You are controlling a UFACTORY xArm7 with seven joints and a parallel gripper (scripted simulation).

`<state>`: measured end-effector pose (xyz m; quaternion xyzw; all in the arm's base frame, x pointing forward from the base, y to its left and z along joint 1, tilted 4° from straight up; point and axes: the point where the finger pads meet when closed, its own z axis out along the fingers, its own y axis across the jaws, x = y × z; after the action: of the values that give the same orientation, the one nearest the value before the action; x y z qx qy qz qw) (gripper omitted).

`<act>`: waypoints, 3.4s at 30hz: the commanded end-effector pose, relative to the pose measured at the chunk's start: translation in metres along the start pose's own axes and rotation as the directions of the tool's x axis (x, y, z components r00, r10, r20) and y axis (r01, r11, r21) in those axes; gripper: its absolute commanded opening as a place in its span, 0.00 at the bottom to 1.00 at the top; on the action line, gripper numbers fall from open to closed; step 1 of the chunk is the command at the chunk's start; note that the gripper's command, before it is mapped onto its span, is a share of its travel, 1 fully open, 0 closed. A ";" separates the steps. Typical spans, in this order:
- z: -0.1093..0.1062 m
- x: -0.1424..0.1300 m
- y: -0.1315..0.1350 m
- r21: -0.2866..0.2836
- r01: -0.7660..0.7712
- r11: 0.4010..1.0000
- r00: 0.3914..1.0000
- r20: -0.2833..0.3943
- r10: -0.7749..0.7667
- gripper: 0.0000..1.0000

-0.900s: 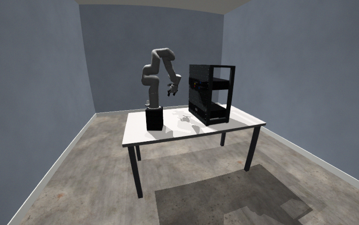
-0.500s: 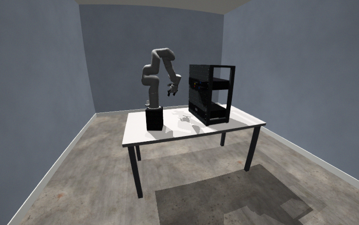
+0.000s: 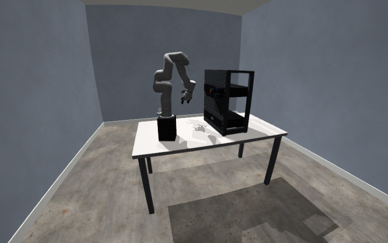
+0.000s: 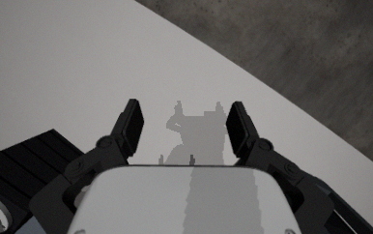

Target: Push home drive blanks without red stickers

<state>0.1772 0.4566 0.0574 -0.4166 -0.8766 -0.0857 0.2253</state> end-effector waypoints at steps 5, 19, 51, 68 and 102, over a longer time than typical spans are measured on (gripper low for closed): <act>-0.001 0.001 0.001 -0.004 0.002 1.000 1.000 -0.001 -0.002 1.00; -0.001 0.001 0.001 -0.004 0.002 1.000 1.000 -0.001 -0.002 1.00; 0.010 0.011 -0.032 0.000 -0.015 1.000 1.000 0.000 0.015 1.00; 0.022 0.003 -0.042 0.020 -0.106 0.994 0.994 -0.006 0.106 1.00; 0.077 -0.049 -0.098 0.075 -0.595 0.800 0.803 0.022 0.595 1.00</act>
<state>0.1071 0.3943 -0.0196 -0.6298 -0.7323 0.0131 0.2585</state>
